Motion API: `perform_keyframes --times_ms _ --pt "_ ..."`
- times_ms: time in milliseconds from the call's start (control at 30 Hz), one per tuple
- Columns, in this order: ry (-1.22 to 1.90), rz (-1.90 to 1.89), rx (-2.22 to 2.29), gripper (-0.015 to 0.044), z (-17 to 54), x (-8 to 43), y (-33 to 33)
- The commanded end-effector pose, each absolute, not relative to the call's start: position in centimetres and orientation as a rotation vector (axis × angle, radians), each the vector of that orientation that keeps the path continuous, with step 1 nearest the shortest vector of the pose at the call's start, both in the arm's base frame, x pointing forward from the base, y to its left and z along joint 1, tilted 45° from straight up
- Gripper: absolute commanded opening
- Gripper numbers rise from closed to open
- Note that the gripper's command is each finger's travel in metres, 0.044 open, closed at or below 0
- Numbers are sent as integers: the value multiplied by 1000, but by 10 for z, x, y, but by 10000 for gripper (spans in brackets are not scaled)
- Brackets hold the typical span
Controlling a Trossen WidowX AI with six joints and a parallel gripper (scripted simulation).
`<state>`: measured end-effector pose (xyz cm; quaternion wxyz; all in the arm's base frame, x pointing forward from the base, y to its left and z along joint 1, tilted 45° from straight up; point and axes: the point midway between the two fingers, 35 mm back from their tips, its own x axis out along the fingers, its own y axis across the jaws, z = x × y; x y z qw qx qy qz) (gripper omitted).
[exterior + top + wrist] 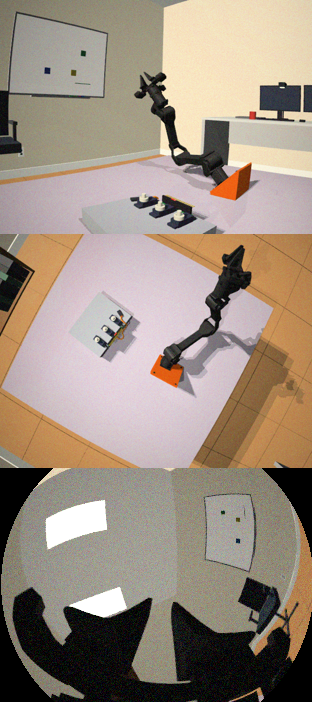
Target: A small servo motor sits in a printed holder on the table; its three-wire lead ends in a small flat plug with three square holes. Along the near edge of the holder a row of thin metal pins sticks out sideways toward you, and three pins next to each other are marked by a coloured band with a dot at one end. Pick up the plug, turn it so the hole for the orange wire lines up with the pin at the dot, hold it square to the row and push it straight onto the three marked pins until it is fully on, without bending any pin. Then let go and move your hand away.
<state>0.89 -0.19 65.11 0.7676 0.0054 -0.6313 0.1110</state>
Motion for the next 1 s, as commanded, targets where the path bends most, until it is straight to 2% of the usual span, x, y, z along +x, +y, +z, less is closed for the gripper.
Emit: perform_keyframes --times_ms 0,967 --pt "-1329 267 -25 115 644 21 17" --pt "-984 313 -171 115 582 123 85"
